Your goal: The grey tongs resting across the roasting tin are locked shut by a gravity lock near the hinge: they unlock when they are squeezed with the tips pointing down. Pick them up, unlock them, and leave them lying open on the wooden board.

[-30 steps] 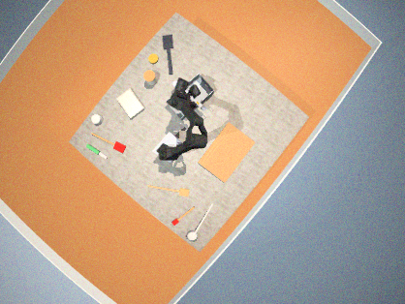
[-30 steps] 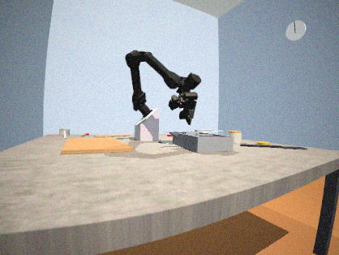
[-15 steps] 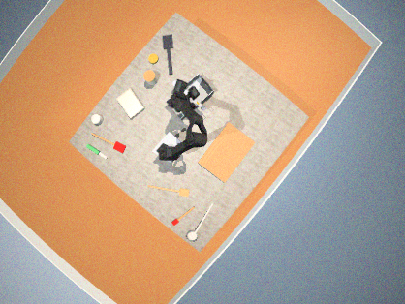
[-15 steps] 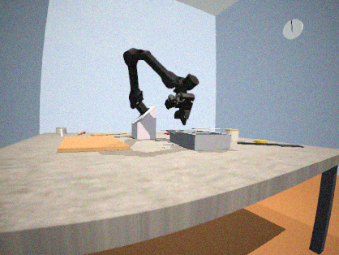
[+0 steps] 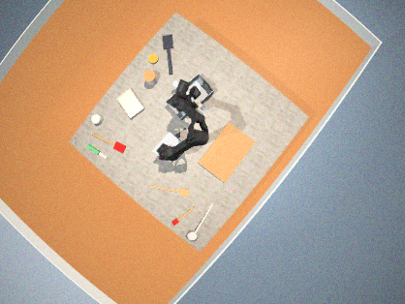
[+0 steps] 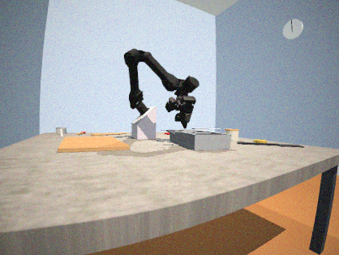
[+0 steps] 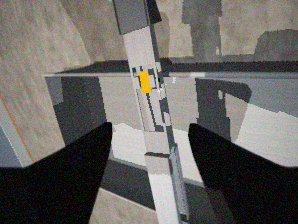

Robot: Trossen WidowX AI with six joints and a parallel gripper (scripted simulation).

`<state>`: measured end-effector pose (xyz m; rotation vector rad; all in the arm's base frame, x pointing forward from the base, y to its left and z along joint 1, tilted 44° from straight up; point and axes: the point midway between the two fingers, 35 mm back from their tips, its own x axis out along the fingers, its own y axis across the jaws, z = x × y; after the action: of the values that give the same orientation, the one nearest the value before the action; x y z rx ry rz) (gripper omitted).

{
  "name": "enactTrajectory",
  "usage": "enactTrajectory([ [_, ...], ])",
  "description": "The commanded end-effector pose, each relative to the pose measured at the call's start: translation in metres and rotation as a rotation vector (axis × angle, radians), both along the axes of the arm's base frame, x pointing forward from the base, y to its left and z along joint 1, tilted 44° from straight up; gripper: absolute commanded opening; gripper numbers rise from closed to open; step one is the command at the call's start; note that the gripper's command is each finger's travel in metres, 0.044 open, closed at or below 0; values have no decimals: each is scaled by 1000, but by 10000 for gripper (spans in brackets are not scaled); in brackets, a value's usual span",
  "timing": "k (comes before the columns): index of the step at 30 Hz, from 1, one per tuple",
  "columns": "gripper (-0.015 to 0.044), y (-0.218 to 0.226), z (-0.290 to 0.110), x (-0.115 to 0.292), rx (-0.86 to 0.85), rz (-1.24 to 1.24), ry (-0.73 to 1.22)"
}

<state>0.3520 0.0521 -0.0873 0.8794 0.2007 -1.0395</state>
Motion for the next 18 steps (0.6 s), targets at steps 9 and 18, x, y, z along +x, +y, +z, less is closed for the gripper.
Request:
enactTrajectory([
  [9,260,-14,-13,11,1,2,8],
  [18,260,-24,-21,18,0,2,7],
])
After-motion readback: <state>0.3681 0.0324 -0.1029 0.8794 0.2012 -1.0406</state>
